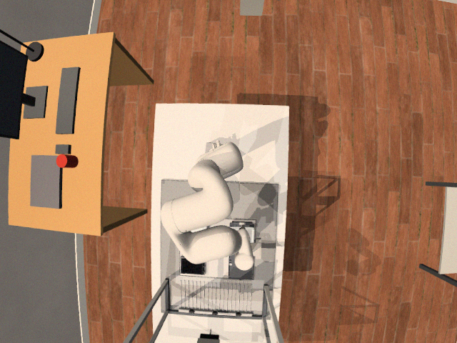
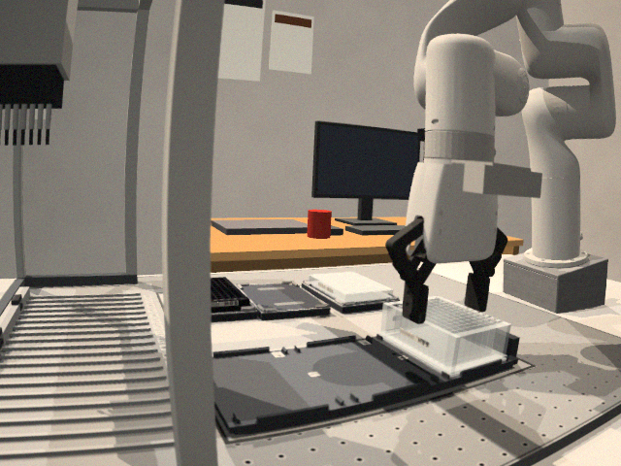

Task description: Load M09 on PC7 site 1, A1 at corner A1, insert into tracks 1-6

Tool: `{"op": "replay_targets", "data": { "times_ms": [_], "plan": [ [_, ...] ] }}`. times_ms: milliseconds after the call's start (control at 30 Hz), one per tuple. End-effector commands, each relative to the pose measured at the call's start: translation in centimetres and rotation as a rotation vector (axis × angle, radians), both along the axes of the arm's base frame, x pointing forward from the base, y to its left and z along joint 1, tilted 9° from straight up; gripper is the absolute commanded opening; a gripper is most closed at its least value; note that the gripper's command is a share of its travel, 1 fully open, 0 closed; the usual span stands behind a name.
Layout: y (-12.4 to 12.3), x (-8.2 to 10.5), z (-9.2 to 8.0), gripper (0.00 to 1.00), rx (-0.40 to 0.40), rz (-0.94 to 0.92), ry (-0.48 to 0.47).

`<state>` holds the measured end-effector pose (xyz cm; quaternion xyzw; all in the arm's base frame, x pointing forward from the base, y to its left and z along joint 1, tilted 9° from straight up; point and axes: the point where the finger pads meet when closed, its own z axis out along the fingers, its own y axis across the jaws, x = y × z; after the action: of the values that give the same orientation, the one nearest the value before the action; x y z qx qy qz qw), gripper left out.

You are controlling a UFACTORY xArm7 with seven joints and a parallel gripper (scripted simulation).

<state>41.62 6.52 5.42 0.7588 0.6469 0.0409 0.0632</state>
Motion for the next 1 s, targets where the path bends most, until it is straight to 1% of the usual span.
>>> {"op": "replay_targets", "data": {
  "times_ms": [0,233,300,800,867,967],
  "plan": [
    [0.1,0.0,0.9,1.00,0.001,0.000,-0.004],
    [0.1,-0.2,2.1,1.00,0.001,0.000,-0.004],
    [0.1,-0.2,2.1,1.00,0.001,0.000,-0.004],
    [0.2,-0.5,4.6,1.00,0.001,0.000,-0.004],
    [0.2,-0.5,4.6,1.00,0.001,0.000,-0.004],
    [0.3,-0.6,5.1,1.00,0.001,0.000,-0.004]
  ]
}}
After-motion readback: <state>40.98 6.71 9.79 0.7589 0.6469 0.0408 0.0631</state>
